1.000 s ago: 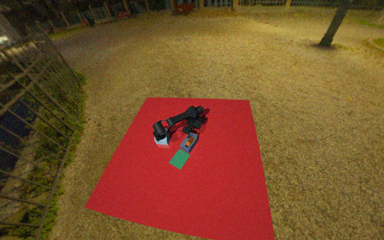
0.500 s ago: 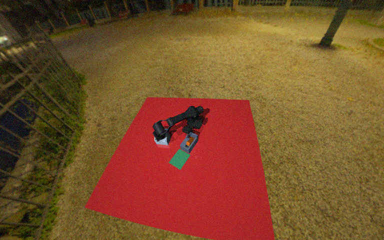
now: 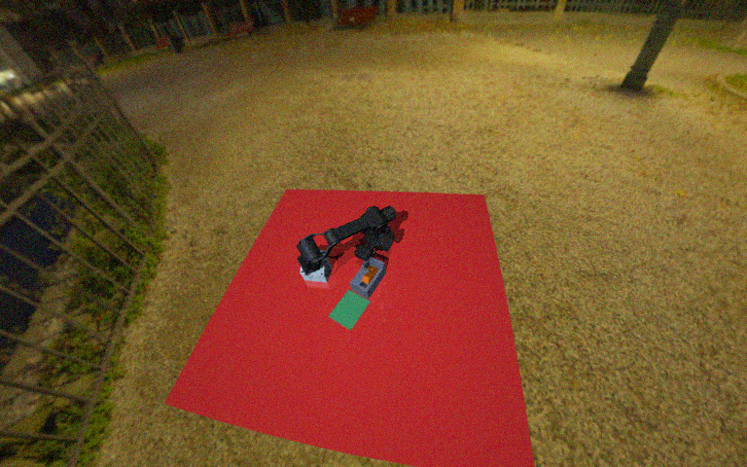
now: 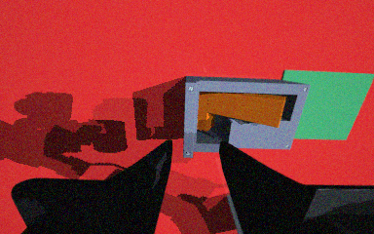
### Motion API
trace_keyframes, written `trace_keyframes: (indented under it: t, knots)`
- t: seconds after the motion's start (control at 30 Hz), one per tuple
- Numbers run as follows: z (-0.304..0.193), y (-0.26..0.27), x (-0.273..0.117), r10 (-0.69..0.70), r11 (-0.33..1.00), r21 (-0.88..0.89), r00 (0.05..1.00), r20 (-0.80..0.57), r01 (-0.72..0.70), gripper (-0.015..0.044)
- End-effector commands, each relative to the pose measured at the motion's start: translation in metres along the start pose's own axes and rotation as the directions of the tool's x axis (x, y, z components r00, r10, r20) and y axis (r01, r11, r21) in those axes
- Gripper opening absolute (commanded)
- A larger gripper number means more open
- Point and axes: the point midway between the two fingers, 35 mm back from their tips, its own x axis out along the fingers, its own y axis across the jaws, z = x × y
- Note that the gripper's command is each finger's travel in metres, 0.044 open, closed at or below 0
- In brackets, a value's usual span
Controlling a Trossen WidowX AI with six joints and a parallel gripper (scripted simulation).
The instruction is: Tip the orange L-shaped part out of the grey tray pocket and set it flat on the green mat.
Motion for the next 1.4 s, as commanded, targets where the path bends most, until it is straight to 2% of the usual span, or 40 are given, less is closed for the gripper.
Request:
trace_keyframes:
  t: [0.0, 0.63, 0.73, 0.9, 1.37]
  knots:
    - [0.000, 0.000, 0.000, -0.001, 1.000, -0.001, 1.000, 0.000, 0.001, 0.0180]
    - [0.000, 0.000, 0.000, -0.001, 1.000, -0.001, 1.000, 0.000, 0.001, 0.0180]
    - [0.001, 0.001, 0.016, 0.002, 1.000, 0.001, 1.000, 0.000, -0.002, 0.0180]
    - [0.001, 0.000, 0.068, 0.002, 1.000, 0.006, 1.000, 0.001, -0.002, 0.0180]
    - [0.001, 0.000, 0.075, 0.002, 1.000, 0.007, 1.000, 0.001, -0.002, 0.0180]
